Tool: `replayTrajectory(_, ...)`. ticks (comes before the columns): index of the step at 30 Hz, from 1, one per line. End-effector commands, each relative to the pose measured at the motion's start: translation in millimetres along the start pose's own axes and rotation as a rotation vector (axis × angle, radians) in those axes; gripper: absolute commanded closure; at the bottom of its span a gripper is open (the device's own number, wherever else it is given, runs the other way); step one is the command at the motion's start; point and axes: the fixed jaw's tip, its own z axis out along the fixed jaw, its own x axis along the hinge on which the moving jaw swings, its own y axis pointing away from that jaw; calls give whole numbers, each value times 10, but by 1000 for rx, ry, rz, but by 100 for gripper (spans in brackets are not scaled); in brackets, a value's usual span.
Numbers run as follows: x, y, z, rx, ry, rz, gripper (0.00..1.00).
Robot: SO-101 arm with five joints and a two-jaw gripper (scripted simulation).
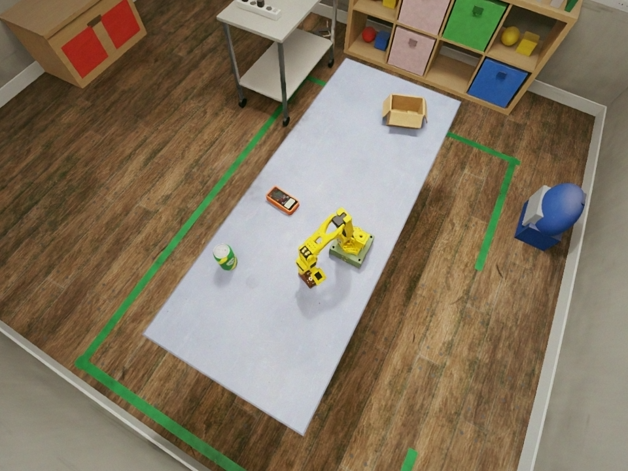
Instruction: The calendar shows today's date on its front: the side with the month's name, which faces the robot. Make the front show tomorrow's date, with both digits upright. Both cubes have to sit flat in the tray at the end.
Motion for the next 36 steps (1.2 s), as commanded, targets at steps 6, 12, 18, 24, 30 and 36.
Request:
replayTrajectory(6, 15, -4, -164, 21, -2, 19, 100)
replayTrajectory(12, 15, -1, -176, 21, -2, 19, 100)
replayTrajectory(18, 22, -1, -175, 21, -2, 23, 100)
replayTrajectory(24, 76, -1, -173, 21, -3, 51, 100)
replayTrajectory(30, 158, 2, -168, 21, -4, 95, 100)
replayTrajectory(36, 362, 27, -158, 21, -6, 205, 100)
